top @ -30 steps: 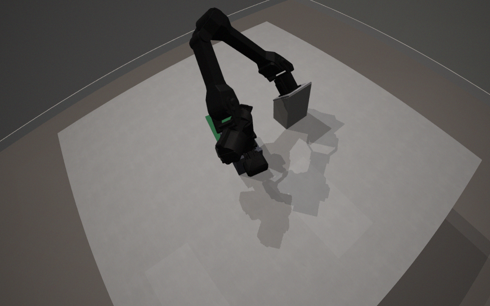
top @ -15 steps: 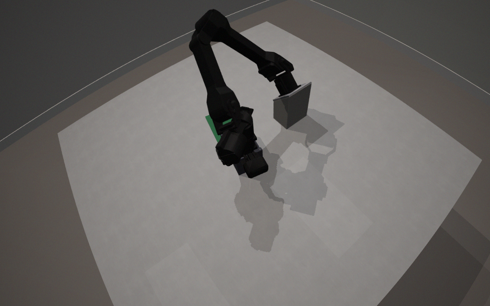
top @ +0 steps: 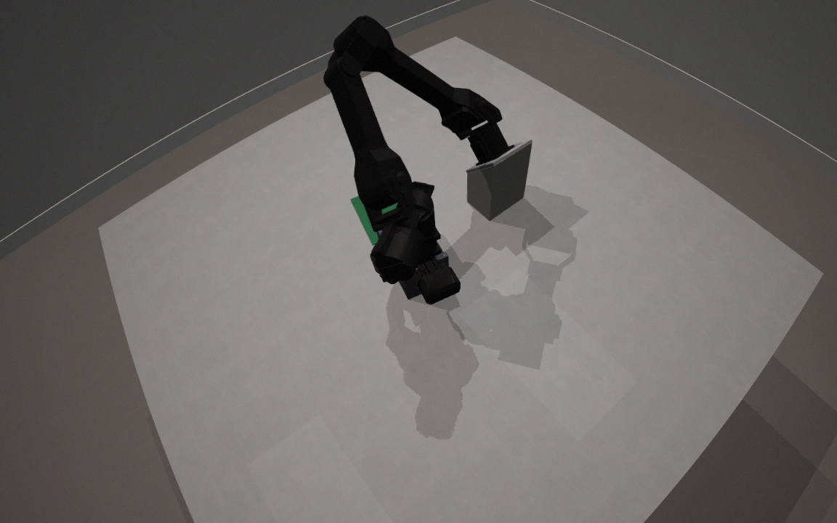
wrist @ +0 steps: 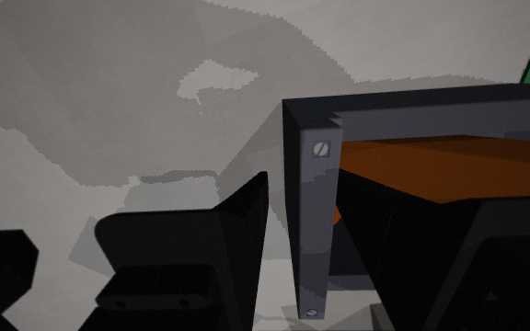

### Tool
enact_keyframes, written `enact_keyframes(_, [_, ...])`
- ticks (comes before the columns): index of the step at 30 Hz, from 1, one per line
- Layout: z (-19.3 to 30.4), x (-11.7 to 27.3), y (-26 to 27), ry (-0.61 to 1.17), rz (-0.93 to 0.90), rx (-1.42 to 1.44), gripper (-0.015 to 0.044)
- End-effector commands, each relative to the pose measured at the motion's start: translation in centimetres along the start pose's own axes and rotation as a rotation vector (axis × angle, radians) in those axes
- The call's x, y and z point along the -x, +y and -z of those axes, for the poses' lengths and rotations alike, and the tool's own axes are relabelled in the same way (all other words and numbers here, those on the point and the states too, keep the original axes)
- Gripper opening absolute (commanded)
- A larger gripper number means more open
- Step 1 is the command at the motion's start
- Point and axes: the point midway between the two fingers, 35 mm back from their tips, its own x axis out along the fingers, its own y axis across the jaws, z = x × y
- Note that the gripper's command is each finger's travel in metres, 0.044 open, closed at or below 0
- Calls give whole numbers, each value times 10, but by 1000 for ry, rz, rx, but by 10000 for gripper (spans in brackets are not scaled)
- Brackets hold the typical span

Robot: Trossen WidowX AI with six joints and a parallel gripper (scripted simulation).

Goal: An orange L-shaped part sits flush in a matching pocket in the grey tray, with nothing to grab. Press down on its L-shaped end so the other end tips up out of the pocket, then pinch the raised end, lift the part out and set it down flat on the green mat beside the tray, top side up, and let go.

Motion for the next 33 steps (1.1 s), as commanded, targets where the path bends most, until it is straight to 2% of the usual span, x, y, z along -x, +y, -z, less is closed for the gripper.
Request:
enact_keyframes(1, [0, 6, 6, 2, -3, -4, 180])
enact_keyframes(6, [-1, 19, 8, 4, -1, -2, 180])
enact_keyframes(13, [0, 102, -2, 5, -3, -1, 180])
enact_keyframes(33, [-2, 107, 0, -18, -17, 3, 180])
